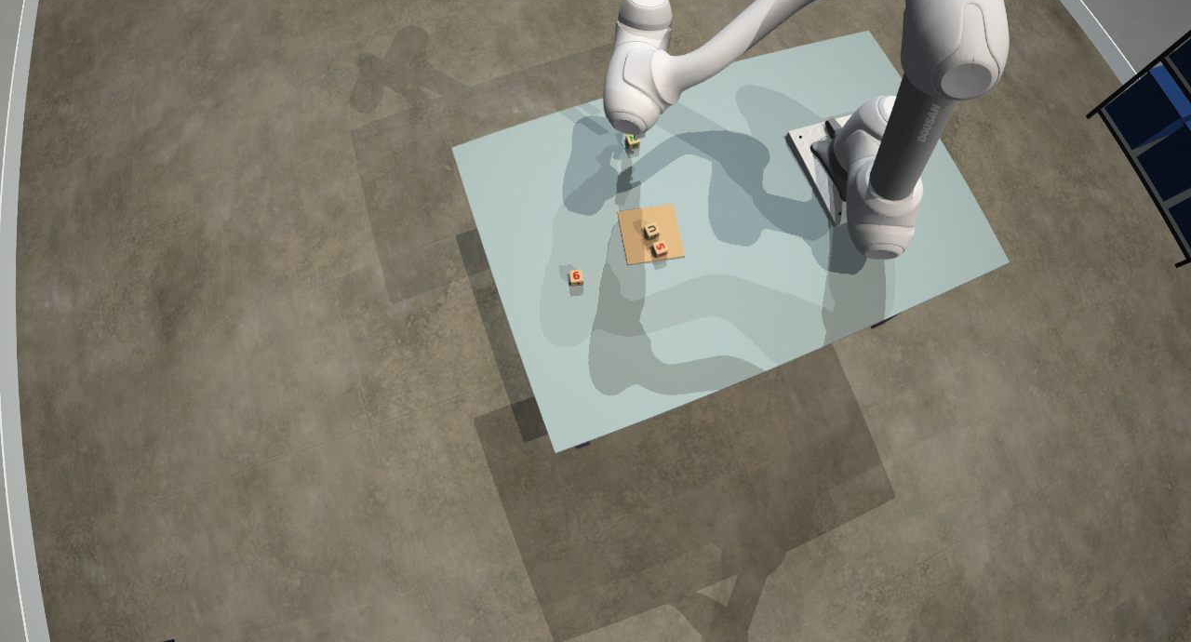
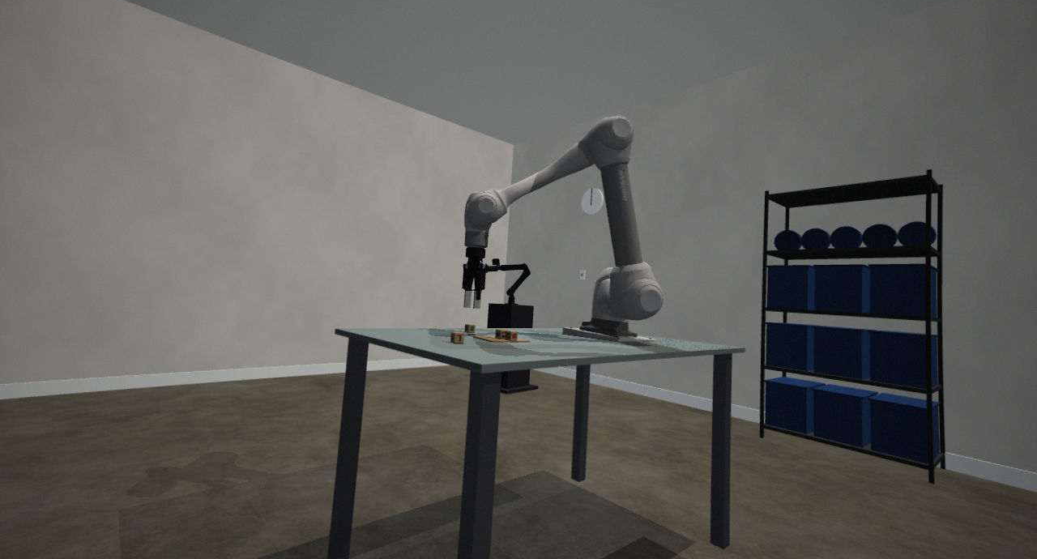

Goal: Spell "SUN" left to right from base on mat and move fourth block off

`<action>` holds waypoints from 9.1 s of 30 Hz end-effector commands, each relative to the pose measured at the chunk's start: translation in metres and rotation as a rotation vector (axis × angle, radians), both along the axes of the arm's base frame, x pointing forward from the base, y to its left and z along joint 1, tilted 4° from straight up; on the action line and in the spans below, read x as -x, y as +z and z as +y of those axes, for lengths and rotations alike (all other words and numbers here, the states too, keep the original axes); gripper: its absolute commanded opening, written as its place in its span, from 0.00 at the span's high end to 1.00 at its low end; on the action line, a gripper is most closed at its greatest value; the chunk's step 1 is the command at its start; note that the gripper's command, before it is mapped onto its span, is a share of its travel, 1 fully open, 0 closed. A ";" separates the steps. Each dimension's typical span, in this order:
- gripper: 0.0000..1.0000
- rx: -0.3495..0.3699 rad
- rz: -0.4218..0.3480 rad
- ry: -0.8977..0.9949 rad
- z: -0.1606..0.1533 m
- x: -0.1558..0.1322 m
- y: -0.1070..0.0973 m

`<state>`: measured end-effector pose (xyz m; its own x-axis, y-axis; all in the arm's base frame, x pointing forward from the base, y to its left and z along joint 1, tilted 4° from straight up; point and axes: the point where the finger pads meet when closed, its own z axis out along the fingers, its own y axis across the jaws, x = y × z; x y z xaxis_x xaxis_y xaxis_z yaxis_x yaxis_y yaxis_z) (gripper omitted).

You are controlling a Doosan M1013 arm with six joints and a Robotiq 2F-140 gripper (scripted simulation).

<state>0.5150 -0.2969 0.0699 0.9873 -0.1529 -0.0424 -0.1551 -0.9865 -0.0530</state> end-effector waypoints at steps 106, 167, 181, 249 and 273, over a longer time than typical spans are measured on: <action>0.60 0.003 0.003 -0.008 -0.002 0.003 -0.051; 0.60 0.003 0.003 -0.008 -0.003 0.006 -0.051; 0.60 0.003 0.003 -0.008 -0.003 0.006 -0.051; 0.60 0.003 0.003 -0.008 -0.005 0.006 -0.051; 0.60 0.003 0.003 -0.008 -0.005 0.006 -0.051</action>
